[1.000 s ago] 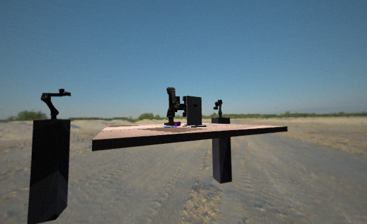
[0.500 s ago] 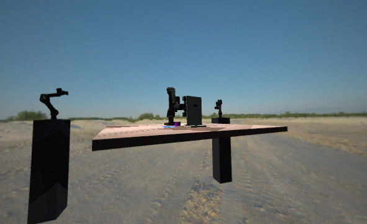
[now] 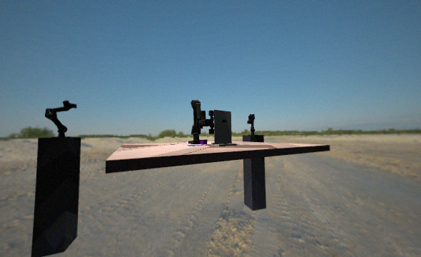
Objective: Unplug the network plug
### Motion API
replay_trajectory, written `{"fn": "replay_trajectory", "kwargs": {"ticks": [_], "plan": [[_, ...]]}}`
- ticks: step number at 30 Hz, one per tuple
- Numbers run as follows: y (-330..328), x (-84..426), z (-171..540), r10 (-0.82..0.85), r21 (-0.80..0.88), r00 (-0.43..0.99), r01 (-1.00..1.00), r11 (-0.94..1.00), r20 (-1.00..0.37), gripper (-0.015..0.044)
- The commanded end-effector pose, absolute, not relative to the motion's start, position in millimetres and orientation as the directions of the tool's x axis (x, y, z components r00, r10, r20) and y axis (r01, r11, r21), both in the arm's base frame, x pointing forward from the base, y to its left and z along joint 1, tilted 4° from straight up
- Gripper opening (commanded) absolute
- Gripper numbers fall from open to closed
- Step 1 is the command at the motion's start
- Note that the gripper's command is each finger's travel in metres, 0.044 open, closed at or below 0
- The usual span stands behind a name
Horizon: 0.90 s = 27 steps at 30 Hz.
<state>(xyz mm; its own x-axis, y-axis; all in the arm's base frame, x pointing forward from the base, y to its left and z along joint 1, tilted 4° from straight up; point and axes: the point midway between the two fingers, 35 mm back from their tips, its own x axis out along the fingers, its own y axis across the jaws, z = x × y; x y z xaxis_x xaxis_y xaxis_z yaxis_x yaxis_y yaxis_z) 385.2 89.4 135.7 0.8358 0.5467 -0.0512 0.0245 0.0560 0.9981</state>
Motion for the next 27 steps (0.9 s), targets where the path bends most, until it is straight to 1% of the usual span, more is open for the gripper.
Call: {"fn": "replay_trajectory", "kwargs": {"ticks": [1, 27], "plan": [[88.3, 382.0, 135.5, 0.548, 0.998, 0.835, 0.027, 0.053, -0.052, 0.0000], [83.1, 366.4, 135.9, 0.548, 0.998, 0.835, 0.028, 0.054, -0.053, 0.0000]]}}
